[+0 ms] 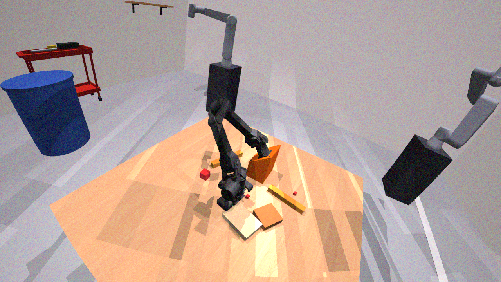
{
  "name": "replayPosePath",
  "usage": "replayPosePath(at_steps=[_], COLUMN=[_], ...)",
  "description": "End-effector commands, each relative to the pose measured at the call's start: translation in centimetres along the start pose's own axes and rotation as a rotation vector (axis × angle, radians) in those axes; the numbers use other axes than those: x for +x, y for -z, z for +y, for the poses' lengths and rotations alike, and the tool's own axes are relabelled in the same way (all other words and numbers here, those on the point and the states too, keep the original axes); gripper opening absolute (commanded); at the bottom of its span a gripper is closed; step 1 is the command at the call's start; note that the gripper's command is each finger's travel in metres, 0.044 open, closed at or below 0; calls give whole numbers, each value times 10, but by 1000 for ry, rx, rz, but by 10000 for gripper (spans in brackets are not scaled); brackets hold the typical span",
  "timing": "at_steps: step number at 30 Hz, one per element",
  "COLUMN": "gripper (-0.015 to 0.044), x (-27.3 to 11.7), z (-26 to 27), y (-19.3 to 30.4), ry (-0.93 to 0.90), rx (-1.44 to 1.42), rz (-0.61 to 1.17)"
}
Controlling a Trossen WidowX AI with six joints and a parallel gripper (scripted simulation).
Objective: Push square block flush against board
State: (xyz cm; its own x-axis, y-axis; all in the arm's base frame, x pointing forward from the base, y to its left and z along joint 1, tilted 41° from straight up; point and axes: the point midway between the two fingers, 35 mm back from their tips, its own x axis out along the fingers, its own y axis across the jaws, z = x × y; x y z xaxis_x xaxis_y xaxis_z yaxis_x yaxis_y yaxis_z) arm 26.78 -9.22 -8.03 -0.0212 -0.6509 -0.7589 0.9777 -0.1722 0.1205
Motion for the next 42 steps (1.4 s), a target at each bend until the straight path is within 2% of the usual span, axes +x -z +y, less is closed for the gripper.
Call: replayPosePath(at_steps=[1,34,42], gripper=[0,0,0], x=[1,1,1], z=[-1,5,5], y=[4,30,22], ry=[6,6,6], rx=[2,2,2], rz=[3,4,3])
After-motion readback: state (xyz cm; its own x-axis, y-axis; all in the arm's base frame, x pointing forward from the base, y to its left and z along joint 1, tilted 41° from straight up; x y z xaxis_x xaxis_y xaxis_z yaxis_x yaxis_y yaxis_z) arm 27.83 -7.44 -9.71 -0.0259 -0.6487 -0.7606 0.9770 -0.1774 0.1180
